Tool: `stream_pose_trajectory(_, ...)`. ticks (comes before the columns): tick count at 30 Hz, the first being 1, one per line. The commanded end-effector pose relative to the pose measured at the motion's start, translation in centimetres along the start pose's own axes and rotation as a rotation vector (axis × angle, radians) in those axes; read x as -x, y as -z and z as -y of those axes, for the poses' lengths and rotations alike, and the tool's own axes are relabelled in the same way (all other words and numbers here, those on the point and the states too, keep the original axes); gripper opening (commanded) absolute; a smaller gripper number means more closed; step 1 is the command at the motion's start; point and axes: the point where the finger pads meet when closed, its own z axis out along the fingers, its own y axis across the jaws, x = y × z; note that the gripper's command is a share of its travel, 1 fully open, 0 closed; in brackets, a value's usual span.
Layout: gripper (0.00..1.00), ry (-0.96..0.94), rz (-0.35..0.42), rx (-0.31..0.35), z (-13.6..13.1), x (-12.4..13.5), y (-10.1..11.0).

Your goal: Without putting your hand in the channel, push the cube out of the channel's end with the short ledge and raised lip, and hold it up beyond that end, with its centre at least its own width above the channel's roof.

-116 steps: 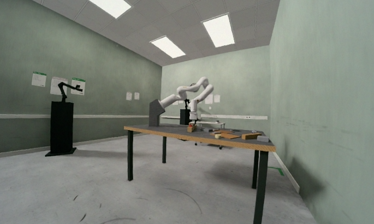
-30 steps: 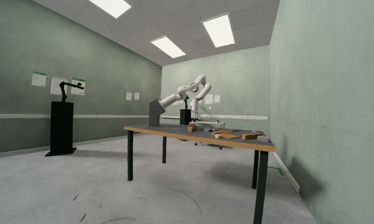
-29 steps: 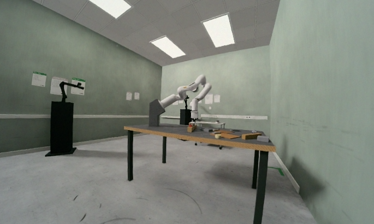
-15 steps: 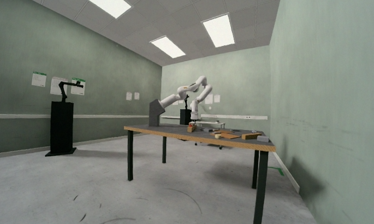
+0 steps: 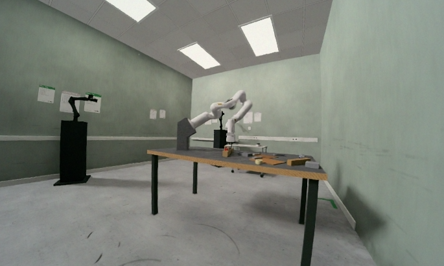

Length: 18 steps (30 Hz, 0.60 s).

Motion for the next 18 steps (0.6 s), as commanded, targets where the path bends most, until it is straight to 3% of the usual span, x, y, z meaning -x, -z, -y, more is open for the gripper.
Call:
stream_pose_trajectory(1, 0.00, 0.000, 0.000, 0.000, 0.0, -0.2, 0.0)
stream_pose_trajectory(8, 0.00, 0.000, 0.000, 0.000, 0.0, -0.7, 0.3)
stream_pose_trajectory(15, 0.00, 0.000, 0.000, 0.000, 0.0, -0.7, 6.1)
stream_pose_trajectory(18, 0.00, 0.000, 0.000, 0.000, 0.0, -0.7, 6.7)
